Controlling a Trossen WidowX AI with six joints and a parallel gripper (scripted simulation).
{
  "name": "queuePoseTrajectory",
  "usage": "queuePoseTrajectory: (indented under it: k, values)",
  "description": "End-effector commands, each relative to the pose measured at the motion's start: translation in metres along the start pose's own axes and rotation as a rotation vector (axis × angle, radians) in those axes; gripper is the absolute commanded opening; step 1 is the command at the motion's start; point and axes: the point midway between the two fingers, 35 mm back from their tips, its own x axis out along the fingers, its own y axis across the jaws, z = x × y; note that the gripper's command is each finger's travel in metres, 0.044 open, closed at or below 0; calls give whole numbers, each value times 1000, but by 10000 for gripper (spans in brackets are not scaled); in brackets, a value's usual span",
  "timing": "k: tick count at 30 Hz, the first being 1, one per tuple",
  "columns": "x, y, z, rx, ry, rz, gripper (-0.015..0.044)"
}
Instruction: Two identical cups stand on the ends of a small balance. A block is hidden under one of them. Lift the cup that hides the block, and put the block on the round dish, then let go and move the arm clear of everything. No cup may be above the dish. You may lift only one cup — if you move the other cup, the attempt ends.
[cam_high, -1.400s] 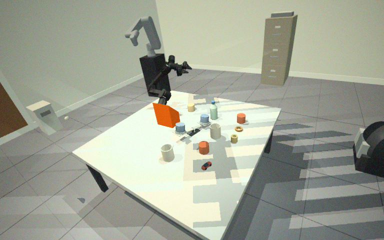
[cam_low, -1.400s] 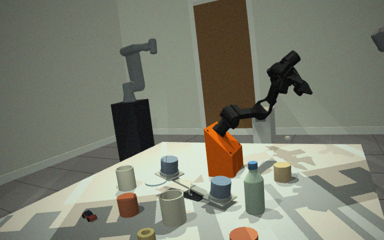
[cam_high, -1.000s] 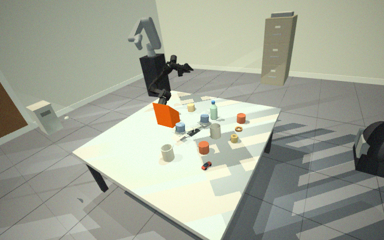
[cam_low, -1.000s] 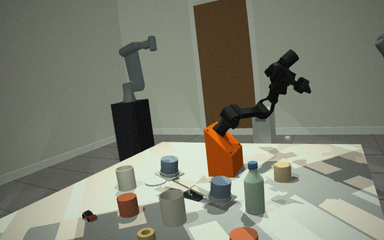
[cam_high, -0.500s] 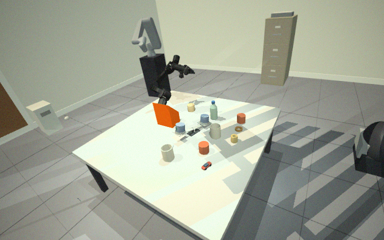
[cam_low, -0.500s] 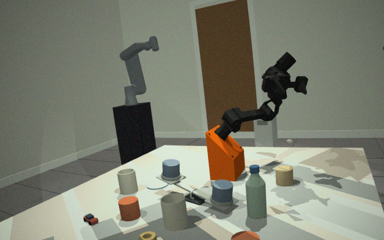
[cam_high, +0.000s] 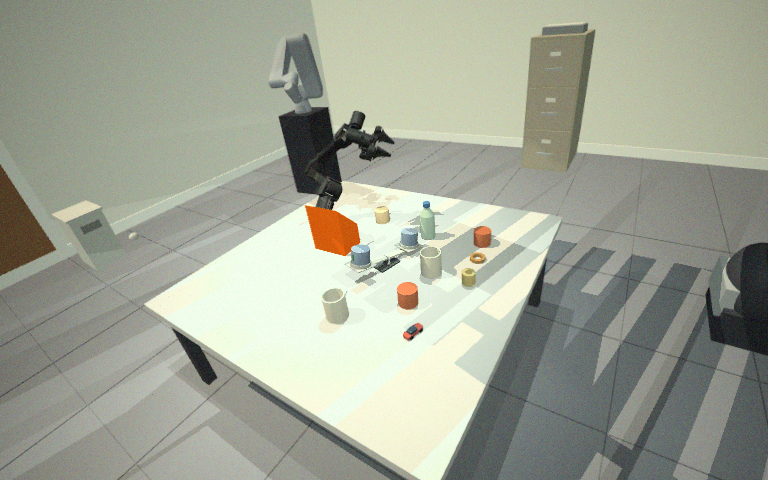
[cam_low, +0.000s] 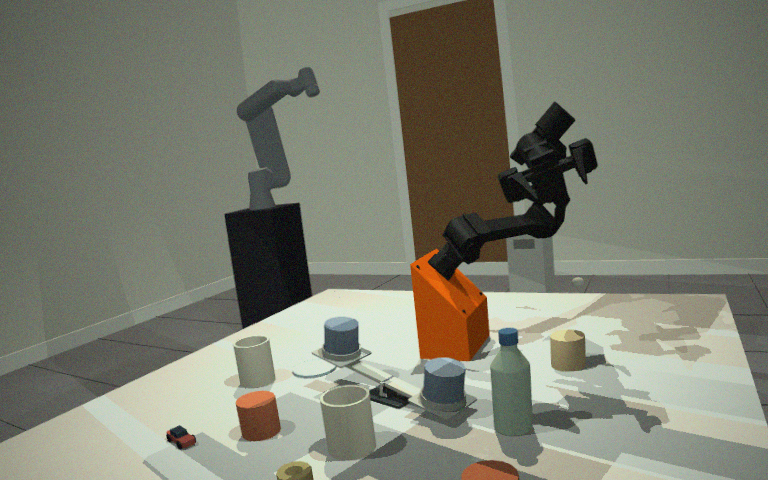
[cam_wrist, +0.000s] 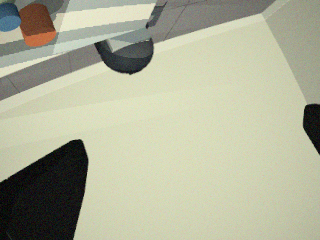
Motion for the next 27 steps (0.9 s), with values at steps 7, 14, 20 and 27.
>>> queuePoseTrajectory:
  k: [7,14,20,27]
  values:
    - [8,39,-11,344,31,89,440]
    - [12,66,-17,576,63,144,440]
    - [13,88,-20,775,98,187,440]
    - [13,114,-22,1008,147,233,440]
